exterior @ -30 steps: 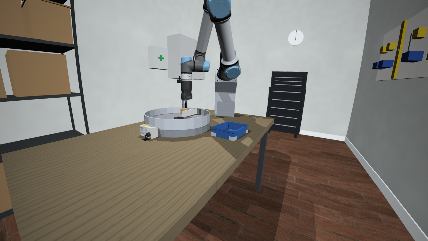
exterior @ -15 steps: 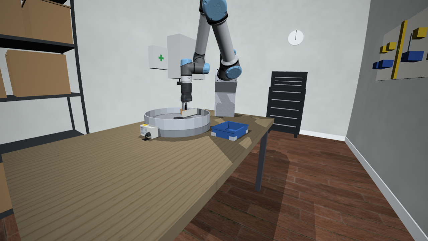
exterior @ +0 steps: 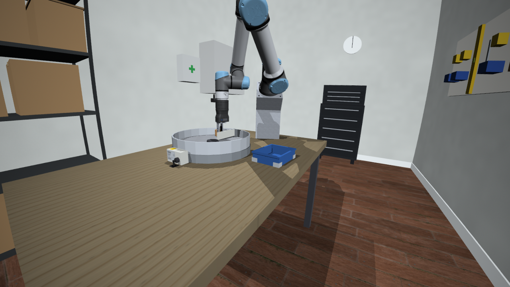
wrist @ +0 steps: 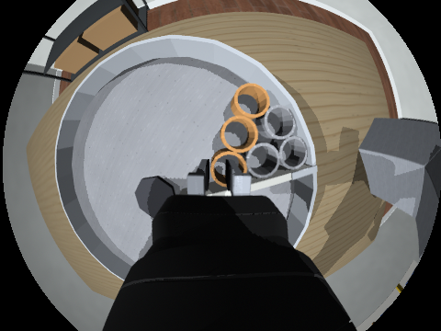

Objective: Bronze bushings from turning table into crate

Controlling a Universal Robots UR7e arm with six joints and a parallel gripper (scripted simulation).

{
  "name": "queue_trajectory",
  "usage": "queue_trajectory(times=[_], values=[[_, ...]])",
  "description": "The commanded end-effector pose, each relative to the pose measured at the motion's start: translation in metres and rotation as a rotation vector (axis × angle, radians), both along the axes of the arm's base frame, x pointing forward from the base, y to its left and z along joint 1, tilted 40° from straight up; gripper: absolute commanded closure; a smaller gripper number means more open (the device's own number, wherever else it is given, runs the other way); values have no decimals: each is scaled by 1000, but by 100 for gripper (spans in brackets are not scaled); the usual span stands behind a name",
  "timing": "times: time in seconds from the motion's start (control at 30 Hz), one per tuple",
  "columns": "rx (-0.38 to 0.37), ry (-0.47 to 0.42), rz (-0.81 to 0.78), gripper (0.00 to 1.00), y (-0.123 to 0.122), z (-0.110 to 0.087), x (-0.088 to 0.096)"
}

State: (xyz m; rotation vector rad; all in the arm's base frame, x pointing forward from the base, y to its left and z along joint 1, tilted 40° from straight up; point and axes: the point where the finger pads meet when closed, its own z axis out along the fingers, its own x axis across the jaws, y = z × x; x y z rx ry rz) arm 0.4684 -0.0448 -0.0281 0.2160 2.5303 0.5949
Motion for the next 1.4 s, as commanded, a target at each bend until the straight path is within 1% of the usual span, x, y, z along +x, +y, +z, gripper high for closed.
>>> queue_trajectory(times=[0.0, 0.23, 0.4, 0.8, 0.97, 1.37], values=[[-1, -1, -1, 55, 0, 0, 1], [-1, -1, -1, 55, 0, 0, 1], [-1, -1, -1, 55, 2, -5, 4], [-1, -1, -1, 55, 2, -5, 4], [-1, -1, -1, 55, 5, -10, 8], [-1, -1, -1, 55, 5, -10, 8]])
